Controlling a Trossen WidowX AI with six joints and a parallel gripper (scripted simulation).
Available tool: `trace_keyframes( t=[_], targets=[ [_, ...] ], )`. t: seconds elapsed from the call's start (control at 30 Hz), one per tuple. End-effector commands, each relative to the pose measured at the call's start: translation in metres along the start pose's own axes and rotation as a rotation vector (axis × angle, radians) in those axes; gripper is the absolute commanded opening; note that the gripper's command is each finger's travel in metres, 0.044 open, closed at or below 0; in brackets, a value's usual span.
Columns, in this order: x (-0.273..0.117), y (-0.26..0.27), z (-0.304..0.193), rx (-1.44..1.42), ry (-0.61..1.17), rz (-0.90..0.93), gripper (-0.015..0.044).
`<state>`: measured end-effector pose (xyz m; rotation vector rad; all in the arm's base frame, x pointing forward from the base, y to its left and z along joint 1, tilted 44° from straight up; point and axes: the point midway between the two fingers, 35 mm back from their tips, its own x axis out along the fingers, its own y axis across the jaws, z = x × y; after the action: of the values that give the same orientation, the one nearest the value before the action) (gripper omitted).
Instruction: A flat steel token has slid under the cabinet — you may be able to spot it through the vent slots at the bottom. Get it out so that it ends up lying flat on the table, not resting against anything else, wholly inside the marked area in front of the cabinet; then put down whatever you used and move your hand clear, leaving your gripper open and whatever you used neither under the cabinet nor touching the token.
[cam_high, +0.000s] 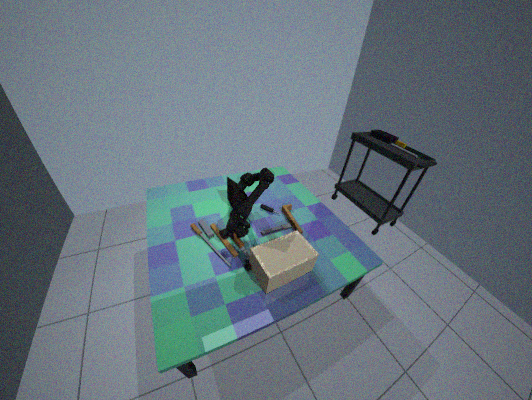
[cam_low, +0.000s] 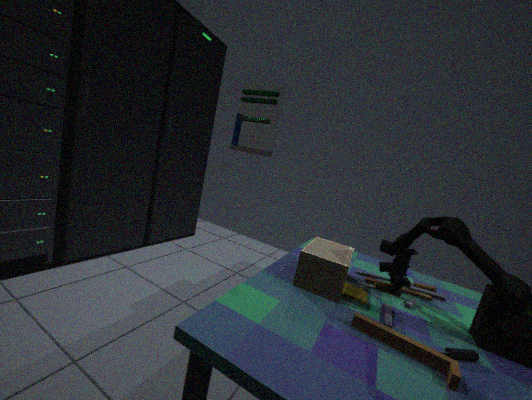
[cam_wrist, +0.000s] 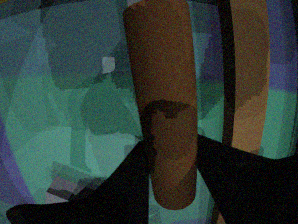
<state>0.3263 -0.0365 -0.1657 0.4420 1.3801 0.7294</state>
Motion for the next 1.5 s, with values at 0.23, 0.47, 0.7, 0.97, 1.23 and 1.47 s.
trace_keyframes(
  t=[0.23,0.47,0.7,0.97,1.23,1.47],
  targets=[
    [0.0,-0.001,0.015,-0.001,-0.002,-0.001,0.0],
    [0.0,-0.001,0.023,-0.001,-0.003,-0.001,0.0],
    [0.0,-0.001,0.031,-0.001,-0.003,-0.001,0.0],
    [0.0,-0.001,0.04,-0.002,-0.003,-0.001,0.0],
    [-0.001,-0.001,0.049,-0.002,-0.004,-0.001,0.0],
    [-0.001,-0.001,0.056,-0.002,-0.004,-0.001,0.0]
  ],
)
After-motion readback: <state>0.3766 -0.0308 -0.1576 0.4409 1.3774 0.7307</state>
